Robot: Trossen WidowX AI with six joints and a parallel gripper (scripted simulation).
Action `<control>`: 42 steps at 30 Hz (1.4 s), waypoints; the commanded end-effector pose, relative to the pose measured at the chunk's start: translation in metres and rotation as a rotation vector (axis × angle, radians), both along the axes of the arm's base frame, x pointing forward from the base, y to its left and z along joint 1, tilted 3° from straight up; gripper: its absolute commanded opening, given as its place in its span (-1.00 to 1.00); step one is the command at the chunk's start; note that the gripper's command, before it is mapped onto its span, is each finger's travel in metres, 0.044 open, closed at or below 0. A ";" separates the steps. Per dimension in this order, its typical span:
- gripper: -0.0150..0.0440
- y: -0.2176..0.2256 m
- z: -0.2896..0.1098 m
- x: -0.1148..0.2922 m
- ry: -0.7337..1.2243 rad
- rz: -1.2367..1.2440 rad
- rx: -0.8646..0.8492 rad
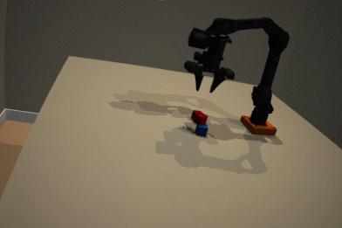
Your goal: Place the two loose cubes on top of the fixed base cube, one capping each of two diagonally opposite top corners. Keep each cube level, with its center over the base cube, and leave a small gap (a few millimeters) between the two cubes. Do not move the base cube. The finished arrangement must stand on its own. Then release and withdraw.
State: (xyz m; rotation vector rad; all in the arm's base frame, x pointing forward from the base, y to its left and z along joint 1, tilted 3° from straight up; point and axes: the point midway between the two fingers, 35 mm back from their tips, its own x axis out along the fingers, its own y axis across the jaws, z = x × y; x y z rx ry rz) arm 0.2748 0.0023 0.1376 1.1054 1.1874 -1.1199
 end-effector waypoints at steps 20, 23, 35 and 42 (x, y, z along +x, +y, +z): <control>0.41 -0.006 -0.073 0.001 0.003 -0.012 -0.002; 0.41 -0.006 -0.078 0.001 0.003 -0.012 -0.002; 0.41 -0.007 -0.098 0.002 0.003 -0.012 -0.002; 0.23 -0.008 -0.103 0.002 0.003 -0.012 -0.002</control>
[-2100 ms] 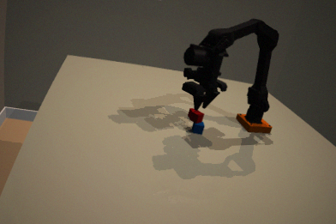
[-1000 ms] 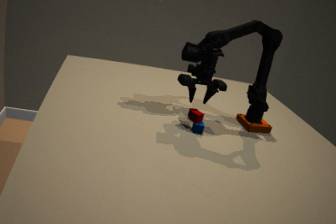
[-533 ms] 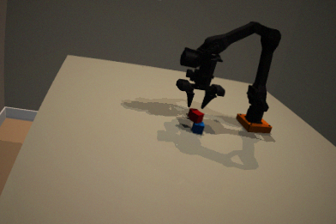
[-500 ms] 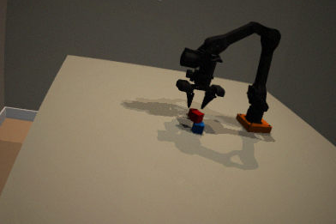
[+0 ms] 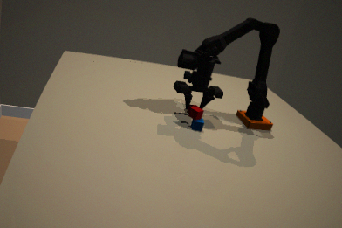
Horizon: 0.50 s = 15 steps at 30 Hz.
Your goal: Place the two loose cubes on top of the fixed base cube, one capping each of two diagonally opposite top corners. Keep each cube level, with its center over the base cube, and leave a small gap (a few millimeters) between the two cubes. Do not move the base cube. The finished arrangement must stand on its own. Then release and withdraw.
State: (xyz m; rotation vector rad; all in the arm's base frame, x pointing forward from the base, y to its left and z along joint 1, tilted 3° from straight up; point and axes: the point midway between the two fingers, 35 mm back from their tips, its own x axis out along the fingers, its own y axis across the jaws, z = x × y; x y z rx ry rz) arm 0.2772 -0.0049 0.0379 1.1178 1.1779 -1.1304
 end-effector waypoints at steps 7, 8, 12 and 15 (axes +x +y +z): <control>-0.14 0.000 -0.004 -0.001 0.006 0.004 -0.002; -0.14 0.000 -0.003 -0.001 0.006 0.004 -0.002; -0.14 0.000 0.007 0.001 0.005 0.004 -0.002; -0.14 0.001 0.016 0.002 0.005 0.004 -0.001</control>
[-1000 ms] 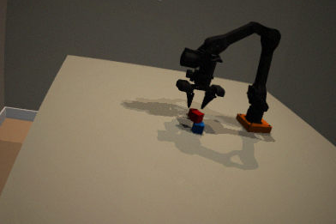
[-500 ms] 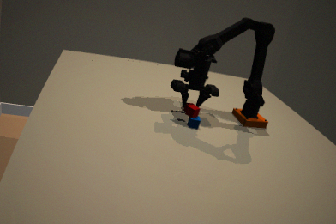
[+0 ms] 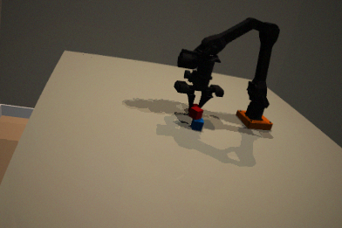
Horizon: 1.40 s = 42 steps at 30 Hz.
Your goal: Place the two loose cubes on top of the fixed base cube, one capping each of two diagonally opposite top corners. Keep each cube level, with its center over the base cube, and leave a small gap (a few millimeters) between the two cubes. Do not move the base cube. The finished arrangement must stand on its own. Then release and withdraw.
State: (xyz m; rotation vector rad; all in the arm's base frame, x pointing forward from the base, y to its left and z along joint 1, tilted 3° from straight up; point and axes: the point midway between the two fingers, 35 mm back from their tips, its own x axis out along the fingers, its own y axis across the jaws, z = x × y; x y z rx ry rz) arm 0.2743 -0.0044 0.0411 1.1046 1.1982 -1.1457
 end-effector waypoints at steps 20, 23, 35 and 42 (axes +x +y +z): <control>-0.14 0.004 0.076 0.003 -0.020 0.002 -0.001; -0.14 0.005 0.085 0.002 -0.020 0.002 -0.001; -0.14 0.010 0.102 -0.001 -0.019 0.023 -0.001; -0.14 0.031 0.100 0.002 -0.013 0.122 -0.001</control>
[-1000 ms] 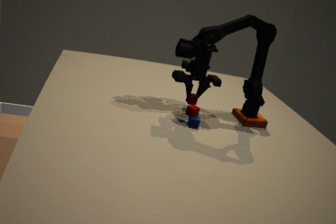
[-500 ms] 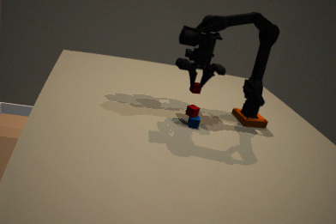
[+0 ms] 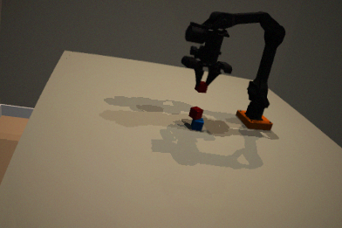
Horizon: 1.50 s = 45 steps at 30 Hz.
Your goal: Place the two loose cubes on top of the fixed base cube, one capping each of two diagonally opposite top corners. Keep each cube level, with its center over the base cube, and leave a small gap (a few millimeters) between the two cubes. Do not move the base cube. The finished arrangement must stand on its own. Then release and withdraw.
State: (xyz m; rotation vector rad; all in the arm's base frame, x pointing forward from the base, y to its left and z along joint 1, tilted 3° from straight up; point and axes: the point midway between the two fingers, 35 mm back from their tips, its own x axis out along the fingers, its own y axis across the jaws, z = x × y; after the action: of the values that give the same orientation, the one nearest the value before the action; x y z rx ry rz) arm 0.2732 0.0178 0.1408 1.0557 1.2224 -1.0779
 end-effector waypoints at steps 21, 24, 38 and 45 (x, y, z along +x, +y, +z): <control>-0.14 0.075 -0.009 0.005 0.013 0.343 -0.009; -0.14 0.084 -0.010 0.003 0.015 0.386 -0.010; -0.14 0.108 -0.021 -0.001 0.022 0.478 -0.002; -0.14 0.105 -0.042 -0.001 0.028 0.438 0.027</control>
State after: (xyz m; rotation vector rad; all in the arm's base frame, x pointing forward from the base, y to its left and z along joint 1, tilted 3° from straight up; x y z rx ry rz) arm 0.2735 0.1241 0.1093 0.7256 1.4023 -0.7254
